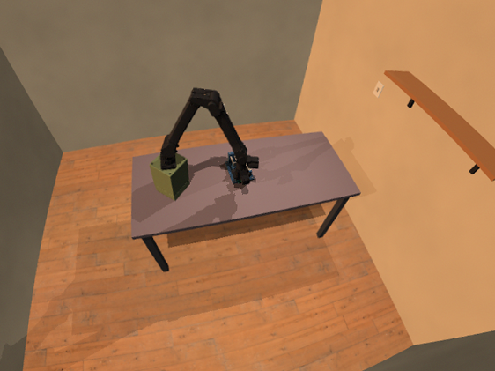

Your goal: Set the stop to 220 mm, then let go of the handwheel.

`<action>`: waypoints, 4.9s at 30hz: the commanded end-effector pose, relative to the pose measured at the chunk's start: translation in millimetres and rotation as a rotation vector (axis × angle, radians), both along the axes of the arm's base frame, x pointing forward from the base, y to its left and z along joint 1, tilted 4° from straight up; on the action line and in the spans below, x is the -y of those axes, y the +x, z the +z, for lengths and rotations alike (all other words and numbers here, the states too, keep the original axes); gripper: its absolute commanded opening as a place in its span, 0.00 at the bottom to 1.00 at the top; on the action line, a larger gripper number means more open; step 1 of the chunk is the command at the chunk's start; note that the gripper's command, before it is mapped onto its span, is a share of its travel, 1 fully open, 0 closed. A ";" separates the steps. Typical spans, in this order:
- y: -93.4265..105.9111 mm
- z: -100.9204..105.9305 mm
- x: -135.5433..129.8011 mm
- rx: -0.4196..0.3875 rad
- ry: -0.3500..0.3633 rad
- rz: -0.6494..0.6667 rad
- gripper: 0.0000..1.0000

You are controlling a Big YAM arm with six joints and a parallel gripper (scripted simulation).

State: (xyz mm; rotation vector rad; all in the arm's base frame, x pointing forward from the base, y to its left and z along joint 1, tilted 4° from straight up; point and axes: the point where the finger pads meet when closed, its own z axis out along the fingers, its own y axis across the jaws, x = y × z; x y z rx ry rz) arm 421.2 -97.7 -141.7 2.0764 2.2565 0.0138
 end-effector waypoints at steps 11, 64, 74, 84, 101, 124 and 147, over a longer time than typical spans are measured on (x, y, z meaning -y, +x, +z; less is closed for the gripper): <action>17.3 35.1 4.0 0.031 -0.018 -0.009 0.06; 63.7 64.2 -4.8 0.056 -0.015 -0.001 0.06; 75.1 63.2 -6.0 0.058 -0.014 -0.001 0.06; 77.0 43.8 -7.8 0.028 -0.009 -0.001 0.06; 97.4 35.0 -8.6 0.041 -0.011 -0.001 0.06; 103.3 -6.0 -4.1 0.037 -0.012 0.002 0.06; 74.3 -32.7 4.9 0.011 -0.011 -0.004 0.06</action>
